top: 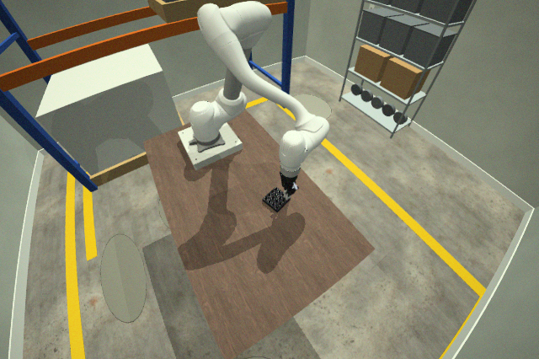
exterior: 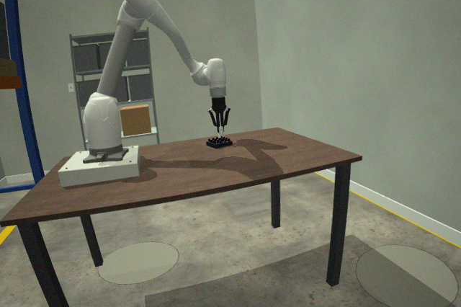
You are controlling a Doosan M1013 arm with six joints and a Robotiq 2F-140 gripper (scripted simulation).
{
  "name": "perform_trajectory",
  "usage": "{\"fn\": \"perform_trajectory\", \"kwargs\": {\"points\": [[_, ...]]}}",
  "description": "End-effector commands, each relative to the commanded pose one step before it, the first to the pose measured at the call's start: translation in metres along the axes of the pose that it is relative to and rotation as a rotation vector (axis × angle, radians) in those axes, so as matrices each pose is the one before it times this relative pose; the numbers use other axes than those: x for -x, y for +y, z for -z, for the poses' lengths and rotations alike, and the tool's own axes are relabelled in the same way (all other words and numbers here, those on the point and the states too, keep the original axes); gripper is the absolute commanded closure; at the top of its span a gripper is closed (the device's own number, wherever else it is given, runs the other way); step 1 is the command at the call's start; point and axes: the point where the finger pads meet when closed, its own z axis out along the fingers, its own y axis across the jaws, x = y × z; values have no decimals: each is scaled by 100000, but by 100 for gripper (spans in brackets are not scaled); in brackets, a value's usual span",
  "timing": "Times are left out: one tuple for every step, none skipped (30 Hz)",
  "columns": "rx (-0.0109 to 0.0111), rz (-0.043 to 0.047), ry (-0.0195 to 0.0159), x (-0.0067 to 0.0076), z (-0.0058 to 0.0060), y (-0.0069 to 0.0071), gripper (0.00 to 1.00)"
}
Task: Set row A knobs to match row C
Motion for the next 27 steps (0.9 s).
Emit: {"fn": "perform_trajectory", "kwargs": {"points": [[-68,-5367,222,7,10,4,95],[0,0,0,0,0,0,95],[0,-2199,0,0,0,0,95],[0,-2251,0,0,0,0,95],[0,-2301,0,0,0,0,95],[0,-2348,0,0,0,0,95],[0,-2392,0,0,0,0,95],[0,-2434,0,0,0,0,95],[0,-2473,0,0,0,0,95],[0,-2509,0,0,0,0,95],[0,-2542,0,0,0,0,95],[0,-2572,0,0,0,0,95],[0,-2600,0,0,0,0,95],[0,-2624,0,0,0,0,95],[0,-2645,0,0,0,0,95],[0,-2662,0,0,0,0,95],[0,-2677,0,0,0,0,95],[0,0,0,0,0,0,95],[0,0,0,0,0,0,95],[0,-2688,0,0,0,0,95],[0,-2697,0,0,0,0,95],[0,-2702,0,0,0,0,95],[0,-2703,0,0,0,0,95],[0,-2702,0,0,0,0,95],[0,-2697,0,0,0,0,95],[0,-2688,0,0,0,0,95],[0,-2677,0,0,0,0,95]]}}
